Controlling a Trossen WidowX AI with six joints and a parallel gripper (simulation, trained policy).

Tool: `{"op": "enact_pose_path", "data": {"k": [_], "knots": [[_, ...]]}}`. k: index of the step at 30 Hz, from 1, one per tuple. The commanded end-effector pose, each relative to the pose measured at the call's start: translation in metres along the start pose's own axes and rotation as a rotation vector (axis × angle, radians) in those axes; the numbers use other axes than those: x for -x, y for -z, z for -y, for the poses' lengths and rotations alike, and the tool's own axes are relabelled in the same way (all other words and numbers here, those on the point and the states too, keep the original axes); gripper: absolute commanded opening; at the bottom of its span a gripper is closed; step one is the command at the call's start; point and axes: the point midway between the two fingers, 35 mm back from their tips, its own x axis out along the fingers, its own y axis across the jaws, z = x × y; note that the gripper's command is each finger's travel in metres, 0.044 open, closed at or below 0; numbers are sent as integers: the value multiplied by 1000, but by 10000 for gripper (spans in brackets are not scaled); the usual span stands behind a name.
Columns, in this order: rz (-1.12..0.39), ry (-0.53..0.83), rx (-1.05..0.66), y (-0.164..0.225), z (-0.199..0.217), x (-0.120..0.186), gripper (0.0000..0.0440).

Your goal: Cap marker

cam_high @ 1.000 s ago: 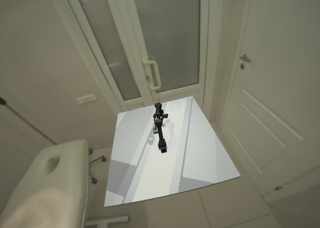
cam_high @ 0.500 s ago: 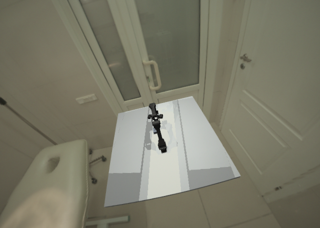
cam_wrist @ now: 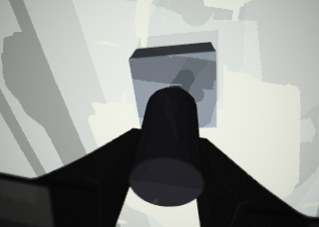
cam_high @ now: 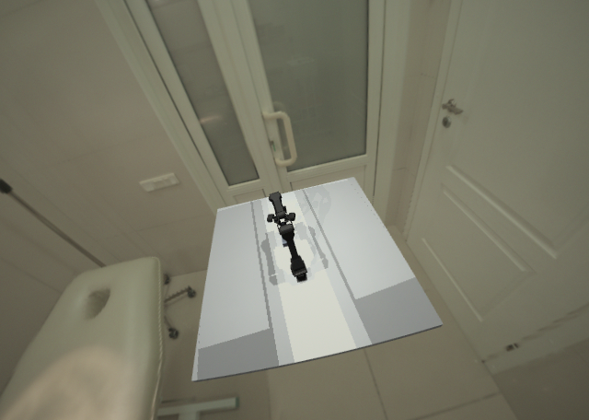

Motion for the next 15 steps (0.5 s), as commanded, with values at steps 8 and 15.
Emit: {"op": "enact_pose_path", "data": {"k": [8, 15], "knots": [[-27, 15, 1, 18, 1, -4, 0], [-40, 24, 1, 25, 3, -7, 0]]}}
